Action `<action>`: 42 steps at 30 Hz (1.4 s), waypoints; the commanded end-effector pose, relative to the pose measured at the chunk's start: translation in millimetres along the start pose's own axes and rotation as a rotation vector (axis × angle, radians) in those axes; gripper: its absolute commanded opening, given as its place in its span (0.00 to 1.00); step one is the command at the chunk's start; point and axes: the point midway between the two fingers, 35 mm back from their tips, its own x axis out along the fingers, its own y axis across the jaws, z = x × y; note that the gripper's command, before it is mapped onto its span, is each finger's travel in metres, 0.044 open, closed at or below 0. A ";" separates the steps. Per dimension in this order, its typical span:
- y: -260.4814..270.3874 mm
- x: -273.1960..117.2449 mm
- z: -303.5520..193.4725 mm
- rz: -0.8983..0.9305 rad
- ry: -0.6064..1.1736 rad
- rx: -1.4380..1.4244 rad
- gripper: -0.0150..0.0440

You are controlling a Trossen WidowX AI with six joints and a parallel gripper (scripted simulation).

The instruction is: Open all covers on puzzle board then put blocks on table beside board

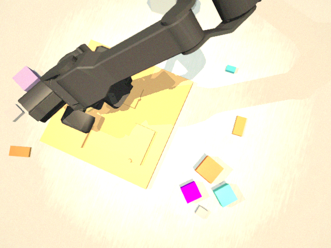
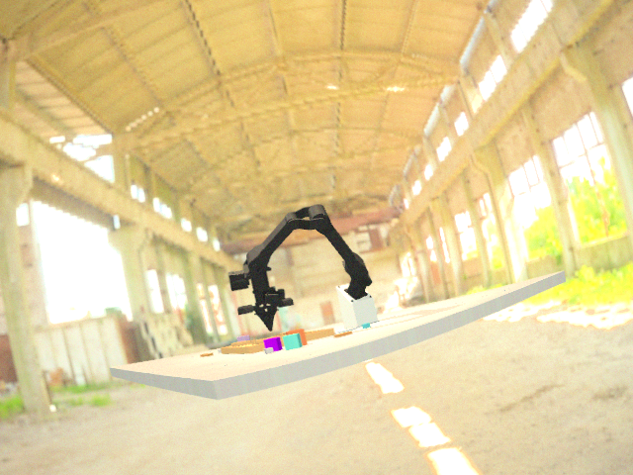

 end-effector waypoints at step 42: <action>23.8 27.3 -3.4 0.008 -0.007 0.008 0.25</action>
